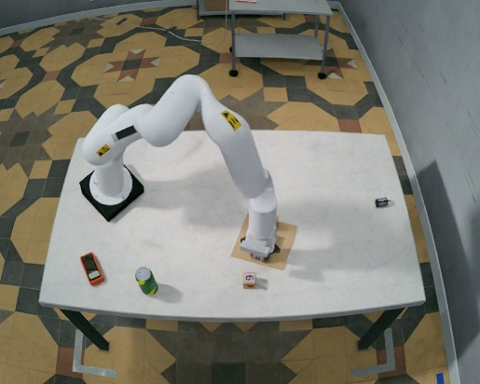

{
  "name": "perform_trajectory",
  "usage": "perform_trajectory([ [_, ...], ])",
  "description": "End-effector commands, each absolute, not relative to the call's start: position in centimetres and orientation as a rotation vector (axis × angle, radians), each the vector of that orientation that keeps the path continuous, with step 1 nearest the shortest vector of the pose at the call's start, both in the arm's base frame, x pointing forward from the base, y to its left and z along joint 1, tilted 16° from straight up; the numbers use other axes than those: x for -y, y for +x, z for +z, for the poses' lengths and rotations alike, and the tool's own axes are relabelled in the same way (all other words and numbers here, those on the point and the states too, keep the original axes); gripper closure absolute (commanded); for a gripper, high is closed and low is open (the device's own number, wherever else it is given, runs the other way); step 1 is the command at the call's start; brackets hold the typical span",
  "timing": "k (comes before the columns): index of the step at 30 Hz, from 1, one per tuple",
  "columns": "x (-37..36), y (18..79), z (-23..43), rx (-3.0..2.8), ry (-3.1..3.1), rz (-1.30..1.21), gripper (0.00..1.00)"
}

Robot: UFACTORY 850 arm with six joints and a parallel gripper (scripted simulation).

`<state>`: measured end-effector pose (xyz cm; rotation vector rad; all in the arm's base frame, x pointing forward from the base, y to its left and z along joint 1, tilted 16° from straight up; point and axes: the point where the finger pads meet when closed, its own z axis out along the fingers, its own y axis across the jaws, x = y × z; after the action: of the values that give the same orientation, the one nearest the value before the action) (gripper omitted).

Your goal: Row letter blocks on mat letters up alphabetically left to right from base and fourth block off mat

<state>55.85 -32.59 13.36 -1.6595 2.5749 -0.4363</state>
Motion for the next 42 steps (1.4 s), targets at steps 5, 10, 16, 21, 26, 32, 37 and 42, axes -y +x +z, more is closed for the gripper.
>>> perform_trajectory([
  [5,32.62,55.92,13.47,-2.574,-1.659,-0.439,0.56],
  [10,32.62,55.92,13.47,-2.574,-1.659,-0.439,0.56],
  [16,32.62,55.92,13.47,-2.574,-1.659,-0.439,0.56],
  [21,32.62,55.92,13.45,-2.574,-1.659,-0.439,0.56],
  [26,32.64,55.94,13.36,-2.574,-1.659,-0.439,0.56],
  [32,32.68,55.97,13.21,-2.574,-1.659,-0.439,0.56],
  [37,32.7,55.99,13.12,-2.574,-1.659,-0.439,0.56],
  [42,32.7,56.0,13.08,-2.574,-1.659,-0.439,0.56],
])
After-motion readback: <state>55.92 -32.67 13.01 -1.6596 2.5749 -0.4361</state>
